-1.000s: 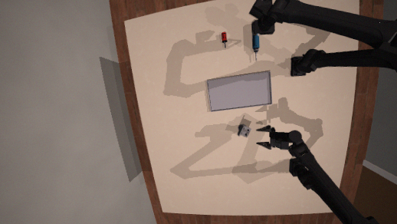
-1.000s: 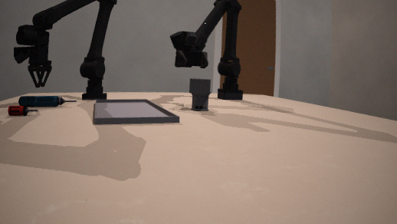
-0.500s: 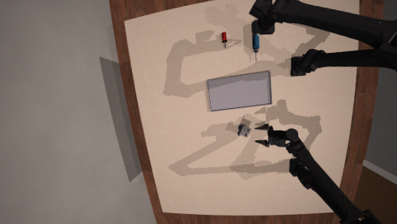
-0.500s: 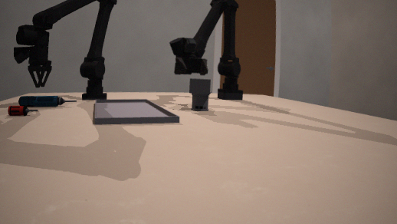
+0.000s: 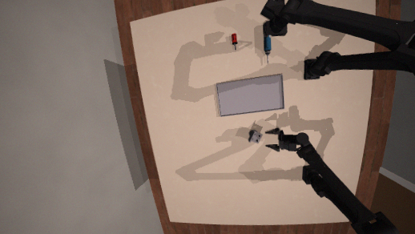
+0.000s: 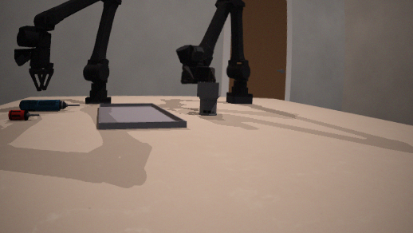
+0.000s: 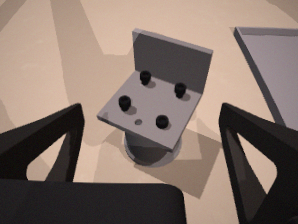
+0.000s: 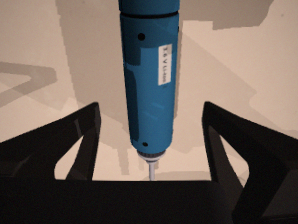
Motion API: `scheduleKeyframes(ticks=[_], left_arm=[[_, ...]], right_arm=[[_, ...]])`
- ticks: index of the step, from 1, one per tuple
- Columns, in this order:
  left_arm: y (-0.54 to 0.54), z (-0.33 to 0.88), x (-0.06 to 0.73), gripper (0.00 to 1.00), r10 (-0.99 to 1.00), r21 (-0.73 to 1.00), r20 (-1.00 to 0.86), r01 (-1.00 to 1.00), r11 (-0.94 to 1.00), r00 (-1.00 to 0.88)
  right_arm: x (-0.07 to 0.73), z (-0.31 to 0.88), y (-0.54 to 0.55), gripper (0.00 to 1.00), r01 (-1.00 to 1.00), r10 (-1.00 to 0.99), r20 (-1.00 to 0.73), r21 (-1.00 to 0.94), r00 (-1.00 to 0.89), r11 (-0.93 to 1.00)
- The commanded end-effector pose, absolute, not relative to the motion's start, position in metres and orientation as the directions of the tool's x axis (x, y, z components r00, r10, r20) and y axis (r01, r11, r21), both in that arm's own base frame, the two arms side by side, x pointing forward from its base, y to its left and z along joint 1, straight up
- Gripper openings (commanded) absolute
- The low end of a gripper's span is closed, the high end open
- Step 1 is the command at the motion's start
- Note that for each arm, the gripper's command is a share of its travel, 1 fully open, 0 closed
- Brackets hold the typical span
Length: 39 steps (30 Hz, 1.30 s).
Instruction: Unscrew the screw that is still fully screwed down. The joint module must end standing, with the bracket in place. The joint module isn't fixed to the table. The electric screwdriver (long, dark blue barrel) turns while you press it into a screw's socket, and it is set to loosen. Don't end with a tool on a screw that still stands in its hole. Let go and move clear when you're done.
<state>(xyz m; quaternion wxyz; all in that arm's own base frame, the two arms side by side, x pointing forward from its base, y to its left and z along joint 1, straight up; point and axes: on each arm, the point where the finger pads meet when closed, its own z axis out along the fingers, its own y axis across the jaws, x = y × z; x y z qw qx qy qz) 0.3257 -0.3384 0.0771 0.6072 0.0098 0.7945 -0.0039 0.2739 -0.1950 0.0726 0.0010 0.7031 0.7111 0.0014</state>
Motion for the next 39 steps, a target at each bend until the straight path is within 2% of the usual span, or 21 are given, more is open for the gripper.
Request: scheduleKeyframes(ticks=[1,39], left_arm=[[-0.334,0.066,0.330,0.86,0.002,0.000,-0.965,0.009,1.000,-0.262],[-0.341,0.010,0.333,0.86,-0.015,-0.018,-0.967,0.009,1.000,-0.253]], right_arm=[[0.286,0.083,-0.203,0.65,0.999,1.000,-0.022,0.033,-0.011,0.012],[0.286,0.083,-0.203,0.65,0.999,1.000,-0.022,0.033,-0.011,0.012]])
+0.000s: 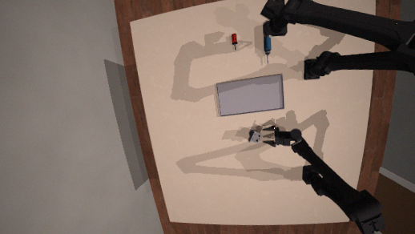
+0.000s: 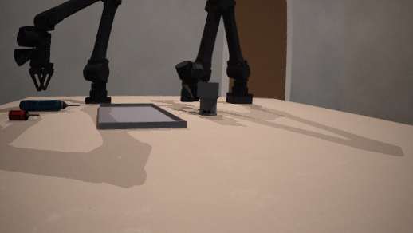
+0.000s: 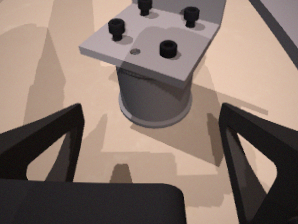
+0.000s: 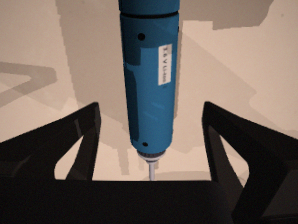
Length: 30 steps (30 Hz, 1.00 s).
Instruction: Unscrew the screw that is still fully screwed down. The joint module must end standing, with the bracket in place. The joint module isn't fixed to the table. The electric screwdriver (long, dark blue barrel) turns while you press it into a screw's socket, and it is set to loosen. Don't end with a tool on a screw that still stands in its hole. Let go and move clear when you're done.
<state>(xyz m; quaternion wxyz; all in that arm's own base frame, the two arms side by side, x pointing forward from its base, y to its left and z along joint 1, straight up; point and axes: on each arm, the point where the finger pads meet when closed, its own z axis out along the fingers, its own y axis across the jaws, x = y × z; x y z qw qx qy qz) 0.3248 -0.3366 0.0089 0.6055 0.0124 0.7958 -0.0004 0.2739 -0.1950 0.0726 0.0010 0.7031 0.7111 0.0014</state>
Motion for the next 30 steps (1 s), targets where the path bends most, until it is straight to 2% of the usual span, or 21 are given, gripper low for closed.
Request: scheduleKeyframes(ticks=[1,30], left_arm=[[-0.342,0.009,0.334,0.86,-0.017,-0.020,-0.967,0.009,1.000,-0.252],[-0.341,-0.003,0.349,0.86,-0.004,-0.007,-0.968,0.011,1.000,-0.252]], right_arm=[[0.286,0.083,-0.203,0.65,0.999,1.000,-0.022,0.033,-0.011,0.012],[0.286,0.083,-0.203,0.65,0.999,1.000,-0.022,0.033,-0.011,0.012]])
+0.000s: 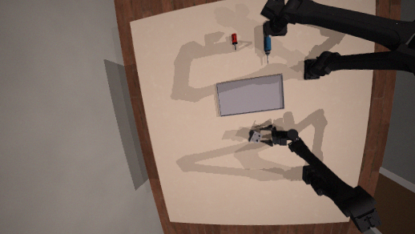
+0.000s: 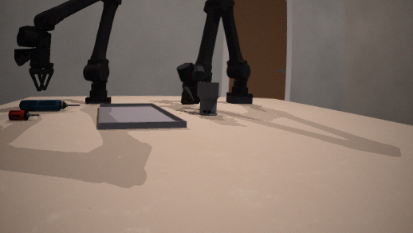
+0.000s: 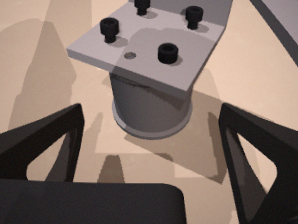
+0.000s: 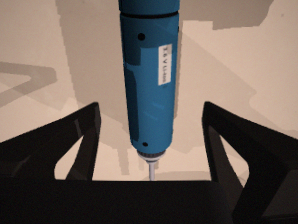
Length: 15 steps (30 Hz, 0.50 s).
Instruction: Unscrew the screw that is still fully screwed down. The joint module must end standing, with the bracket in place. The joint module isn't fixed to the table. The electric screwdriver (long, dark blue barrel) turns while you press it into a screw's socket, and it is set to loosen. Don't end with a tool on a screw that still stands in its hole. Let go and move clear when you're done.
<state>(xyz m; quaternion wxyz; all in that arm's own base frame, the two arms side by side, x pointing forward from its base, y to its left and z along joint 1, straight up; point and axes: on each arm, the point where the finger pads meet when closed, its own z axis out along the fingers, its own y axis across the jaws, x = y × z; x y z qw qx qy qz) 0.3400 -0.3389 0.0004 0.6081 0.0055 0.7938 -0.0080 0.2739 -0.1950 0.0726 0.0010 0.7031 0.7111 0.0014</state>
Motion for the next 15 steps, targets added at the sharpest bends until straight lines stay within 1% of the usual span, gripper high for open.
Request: scheduleKeyframes(ticks=[1,15], left_arm=[[-0.340,-0.004,0.348,0.86,-0.001,-0.004,-0.967,0.011,1.000,-0.253],[-0.344,-0.006,0.365,0.86,-0.009,-0.012,-0.969,0.013,1.000,-0.249]], right_arm=[[0.286,0.083,-0.203,0.65,0.999,1.000,-0.022,0.033,-0.011,0.012],[0.286,0.083,-0.203,0.65,0.999,1.000,-0.022,0.033,-0.011,0.012]])
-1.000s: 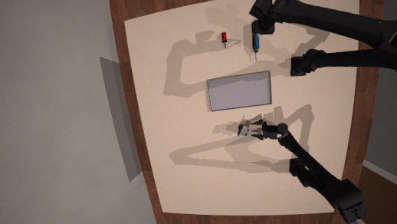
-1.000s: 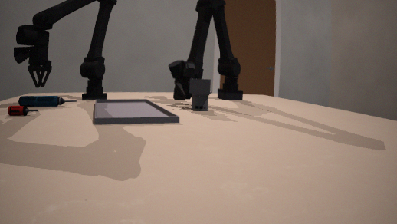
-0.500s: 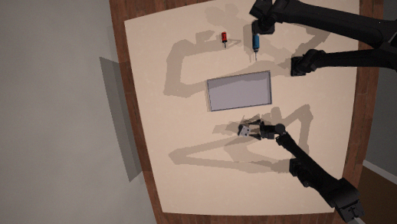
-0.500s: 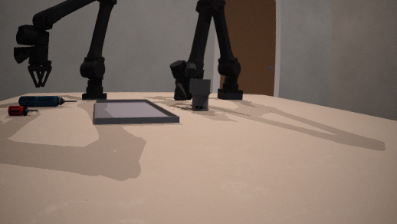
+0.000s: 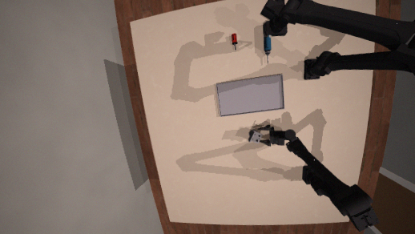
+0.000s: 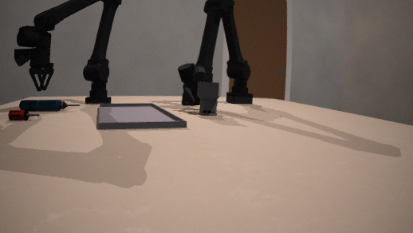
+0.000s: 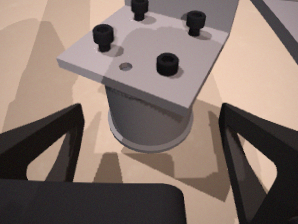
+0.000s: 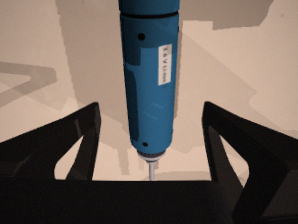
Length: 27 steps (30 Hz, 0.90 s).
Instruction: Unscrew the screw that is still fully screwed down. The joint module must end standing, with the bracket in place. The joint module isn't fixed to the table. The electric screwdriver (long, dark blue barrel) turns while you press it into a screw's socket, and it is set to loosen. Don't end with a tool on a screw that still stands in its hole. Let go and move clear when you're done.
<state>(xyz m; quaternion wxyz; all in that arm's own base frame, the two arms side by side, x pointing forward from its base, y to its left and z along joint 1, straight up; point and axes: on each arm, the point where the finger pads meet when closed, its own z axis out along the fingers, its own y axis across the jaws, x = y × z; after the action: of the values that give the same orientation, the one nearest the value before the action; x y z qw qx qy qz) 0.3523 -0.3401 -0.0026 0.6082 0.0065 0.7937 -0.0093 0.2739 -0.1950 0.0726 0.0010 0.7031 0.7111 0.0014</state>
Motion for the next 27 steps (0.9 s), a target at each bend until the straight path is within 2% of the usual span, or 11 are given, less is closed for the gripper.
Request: scheduleKeyframes(ticks=[1,27], left_arm=[[-0.344,-0.006,0.365,0.86,-0.009,-0.012,-0.969,0.013,1.000,-0.249],[-0.344,-0.011,0.385,0.86,-0.008,-0.012,-0.969,0.013,1.000,-0.247]], right_arm=[[0.286,0.083,-0.203,0.65,0.999,1.000,-0.022,0.033,-0.011,0.012],[0.286,0.083,-0.203,0.65,0.999,1.000,-0.022,0.033,-0.011,0.012]])
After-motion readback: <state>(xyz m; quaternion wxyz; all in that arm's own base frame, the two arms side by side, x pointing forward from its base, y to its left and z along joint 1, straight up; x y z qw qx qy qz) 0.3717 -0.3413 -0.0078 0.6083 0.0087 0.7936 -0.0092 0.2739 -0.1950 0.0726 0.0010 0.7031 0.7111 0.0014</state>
